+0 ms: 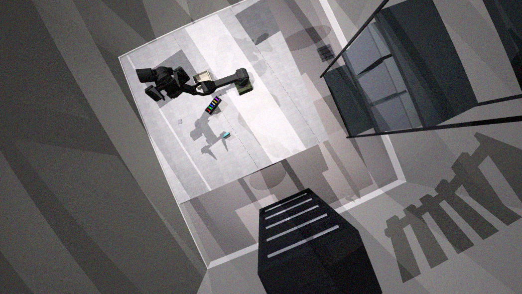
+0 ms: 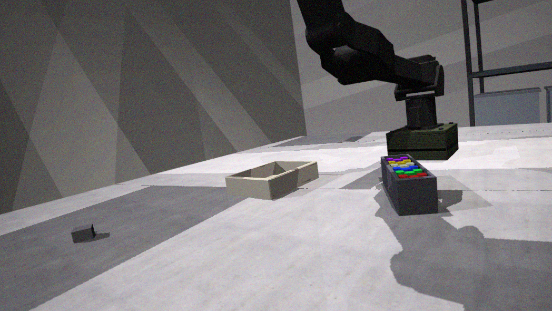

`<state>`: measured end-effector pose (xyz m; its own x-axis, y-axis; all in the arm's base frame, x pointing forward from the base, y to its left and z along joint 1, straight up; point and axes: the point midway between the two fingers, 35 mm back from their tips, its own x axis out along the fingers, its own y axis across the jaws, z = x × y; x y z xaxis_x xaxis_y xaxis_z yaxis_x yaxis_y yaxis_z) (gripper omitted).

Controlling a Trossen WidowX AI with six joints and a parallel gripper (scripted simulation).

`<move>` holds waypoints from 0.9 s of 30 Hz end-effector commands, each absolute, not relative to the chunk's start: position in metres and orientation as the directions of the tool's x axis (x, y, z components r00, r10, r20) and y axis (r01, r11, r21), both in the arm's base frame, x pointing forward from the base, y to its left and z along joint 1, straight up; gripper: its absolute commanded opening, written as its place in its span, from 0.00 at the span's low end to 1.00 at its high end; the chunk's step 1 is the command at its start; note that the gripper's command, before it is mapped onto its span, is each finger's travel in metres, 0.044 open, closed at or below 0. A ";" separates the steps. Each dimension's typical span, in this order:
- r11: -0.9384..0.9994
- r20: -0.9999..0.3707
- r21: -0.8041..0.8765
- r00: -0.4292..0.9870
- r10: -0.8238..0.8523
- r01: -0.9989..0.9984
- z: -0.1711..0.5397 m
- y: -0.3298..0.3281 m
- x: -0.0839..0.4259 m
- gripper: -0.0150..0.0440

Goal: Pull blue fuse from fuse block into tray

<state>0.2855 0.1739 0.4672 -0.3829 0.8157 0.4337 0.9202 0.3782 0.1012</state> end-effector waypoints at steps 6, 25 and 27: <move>0.457 0.461 0.285 -0.539 0.705 0.842 0.487 0.190 0.232 0.67; 0.565 0.378 0.744 -0.922 0.083 0.356 0.545 0.140 0.004 0.38; 0.550 0.355 0.780 -0.935 0.004 0.299 0.547 0.126 -0.016 0.38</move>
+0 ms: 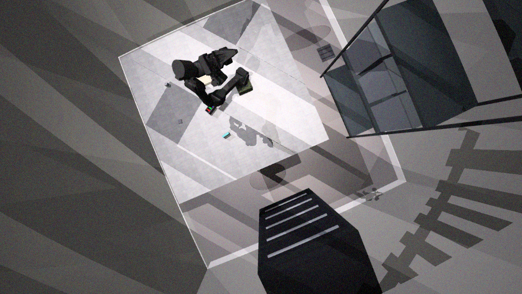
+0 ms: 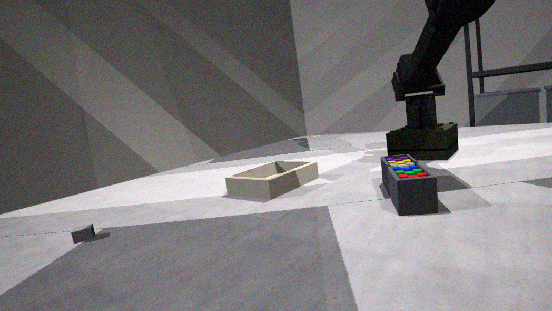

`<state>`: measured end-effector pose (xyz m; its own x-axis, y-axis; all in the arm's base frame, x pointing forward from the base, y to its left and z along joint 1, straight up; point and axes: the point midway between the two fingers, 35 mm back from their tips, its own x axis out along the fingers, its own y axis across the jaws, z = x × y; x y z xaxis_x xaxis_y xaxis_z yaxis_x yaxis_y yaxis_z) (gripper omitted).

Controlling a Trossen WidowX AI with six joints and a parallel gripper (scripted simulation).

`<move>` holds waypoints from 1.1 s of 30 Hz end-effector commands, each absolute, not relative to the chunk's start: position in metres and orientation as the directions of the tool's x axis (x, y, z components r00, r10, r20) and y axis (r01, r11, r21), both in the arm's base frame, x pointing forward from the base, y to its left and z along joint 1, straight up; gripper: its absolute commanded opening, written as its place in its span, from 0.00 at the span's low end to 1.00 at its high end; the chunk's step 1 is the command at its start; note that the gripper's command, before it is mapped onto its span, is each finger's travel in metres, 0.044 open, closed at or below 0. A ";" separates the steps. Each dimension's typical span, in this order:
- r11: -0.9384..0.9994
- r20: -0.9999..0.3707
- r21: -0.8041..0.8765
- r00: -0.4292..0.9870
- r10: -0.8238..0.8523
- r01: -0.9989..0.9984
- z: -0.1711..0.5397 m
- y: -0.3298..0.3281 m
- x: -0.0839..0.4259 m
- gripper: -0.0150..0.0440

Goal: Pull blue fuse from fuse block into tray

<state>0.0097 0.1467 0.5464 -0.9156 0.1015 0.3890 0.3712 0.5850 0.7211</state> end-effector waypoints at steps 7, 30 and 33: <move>0.433 0.245 0.897 -0.913 -0.325 0.087 0.545 0.049 -0.079 0.38; -0.318 -0.316 0.934 -0.040 -0.948 0.161 0.423 -0.242 0.035 0.38; -0.363 -0.399 0.892 0.088 -0.913 0.270 0.396 -0.252 0.078 0.38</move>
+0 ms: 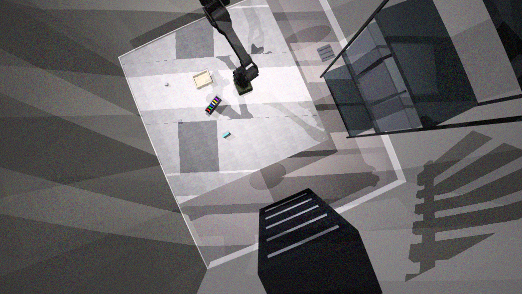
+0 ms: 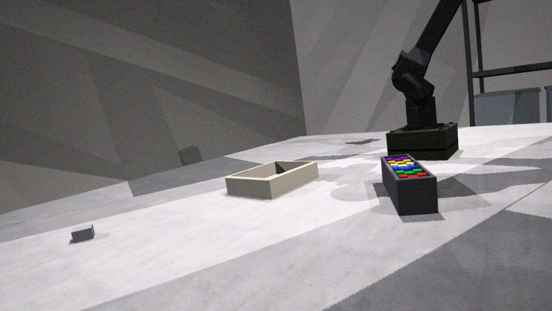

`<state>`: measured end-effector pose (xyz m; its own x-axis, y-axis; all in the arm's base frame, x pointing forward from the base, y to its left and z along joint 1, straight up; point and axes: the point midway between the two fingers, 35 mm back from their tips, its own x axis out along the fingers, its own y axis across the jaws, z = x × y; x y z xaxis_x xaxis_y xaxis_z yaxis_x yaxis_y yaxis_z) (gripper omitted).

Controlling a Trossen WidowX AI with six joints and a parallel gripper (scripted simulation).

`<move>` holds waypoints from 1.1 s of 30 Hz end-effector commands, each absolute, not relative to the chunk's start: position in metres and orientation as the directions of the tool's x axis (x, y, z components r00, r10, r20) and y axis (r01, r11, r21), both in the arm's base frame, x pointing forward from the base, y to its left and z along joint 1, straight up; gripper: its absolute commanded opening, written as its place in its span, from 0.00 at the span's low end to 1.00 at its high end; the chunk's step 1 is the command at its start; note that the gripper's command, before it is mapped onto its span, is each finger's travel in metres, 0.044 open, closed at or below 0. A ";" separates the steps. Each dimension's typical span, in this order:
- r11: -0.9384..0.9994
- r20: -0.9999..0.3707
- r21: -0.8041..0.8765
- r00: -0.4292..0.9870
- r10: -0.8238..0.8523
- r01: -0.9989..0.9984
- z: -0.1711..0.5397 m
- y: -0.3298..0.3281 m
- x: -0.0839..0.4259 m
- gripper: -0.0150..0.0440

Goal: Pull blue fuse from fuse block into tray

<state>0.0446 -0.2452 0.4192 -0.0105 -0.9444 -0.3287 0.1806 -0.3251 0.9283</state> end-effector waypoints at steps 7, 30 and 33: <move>-0.361 -0.580 0.769 0.339 -0.741 0.528 0.330 -0.238 0.181 0.38; 0.431 -0.981 0.166 0.195 -0.024 0.887 0.101 0.042 0.303 0.38; 0.562 -0.997 0.069 0.083 0.001 0.824 0.073 0.087 0.291 0.38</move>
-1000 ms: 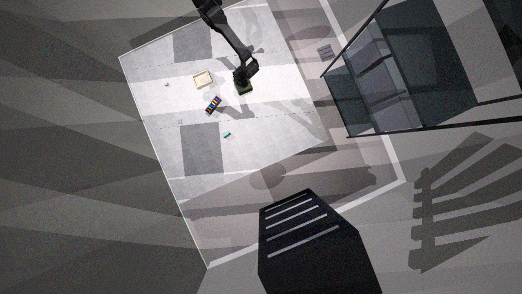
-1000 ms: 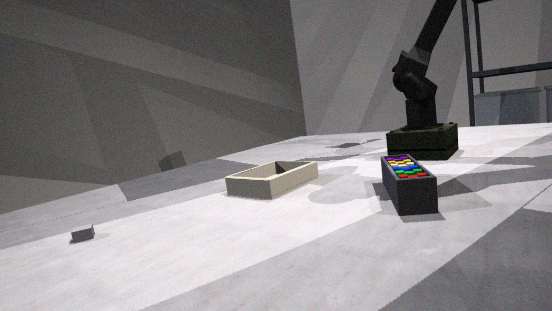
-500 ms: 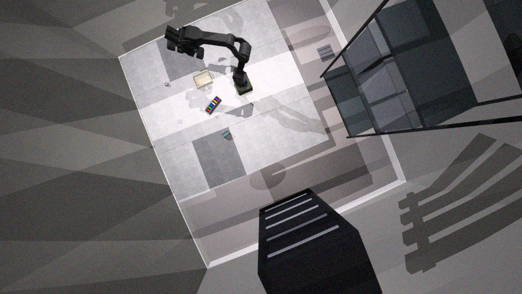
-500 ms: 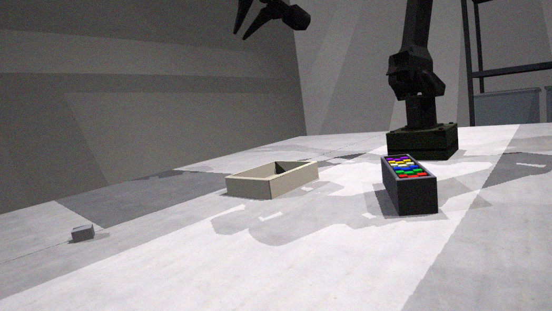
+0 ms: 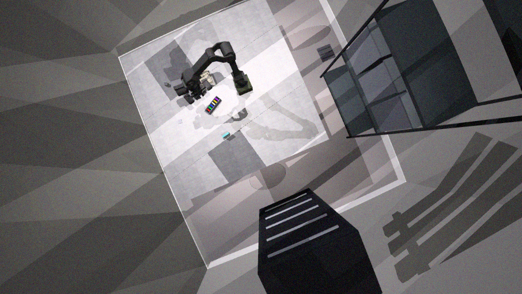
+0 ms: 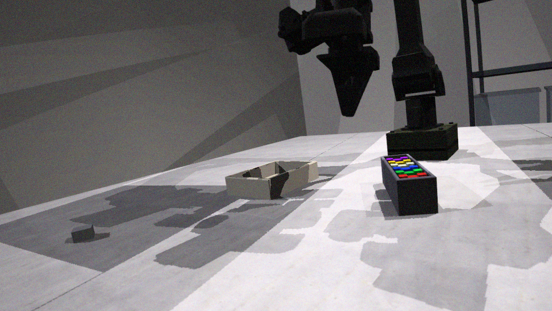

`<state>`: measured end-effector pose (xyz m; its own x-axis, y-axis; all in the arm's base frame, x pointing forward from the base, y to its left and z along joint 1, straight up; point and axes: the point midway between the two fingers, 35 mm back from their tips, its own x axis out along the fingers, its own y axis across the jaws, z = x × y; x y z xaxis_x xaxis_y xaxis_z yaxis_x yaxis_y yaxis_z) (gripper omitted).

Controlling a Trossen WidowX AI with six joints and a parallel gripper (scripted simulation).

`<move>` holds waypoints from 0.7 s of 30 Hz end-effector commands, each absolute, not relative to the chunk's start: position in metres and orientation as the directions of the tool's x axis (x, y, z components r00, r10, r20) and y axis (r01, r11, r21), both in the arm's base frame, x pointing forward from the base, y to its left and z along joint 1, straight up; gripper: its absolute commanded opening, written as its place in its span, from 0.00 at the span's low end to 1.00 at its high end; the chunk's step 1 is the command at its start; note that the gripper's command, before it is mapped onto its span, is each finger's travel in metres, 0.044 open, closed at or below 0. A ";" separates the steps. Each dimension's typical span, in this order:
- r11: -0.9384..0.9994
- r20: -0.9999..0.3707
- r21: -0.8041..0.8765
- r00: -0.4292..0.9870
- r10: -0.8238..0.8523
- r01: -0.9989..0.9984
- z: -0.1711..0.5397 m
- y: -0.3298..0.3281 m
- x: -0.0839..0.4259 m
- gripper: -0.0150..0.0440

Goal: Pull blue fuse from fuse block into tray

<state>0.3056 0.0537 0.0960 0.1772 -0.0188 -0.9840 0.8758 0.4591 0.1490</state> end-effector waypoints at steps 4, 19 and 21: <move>0.623 -1.000 0.021 0.026 0.001 0.782 0.060 0.108 0.281 0.38; 0.623 -1.000 0.021 0.026 0.001 0.782 0.049 0.107 0.280 0.38; 0.623 -1.000 0.021 0.026 0.001 0.782 0.047 0.107 0.280 0.38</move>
<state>0.2821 0.1073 0.0511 0.0335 -0.0011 -0.9994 0.7847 0.6193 0.0256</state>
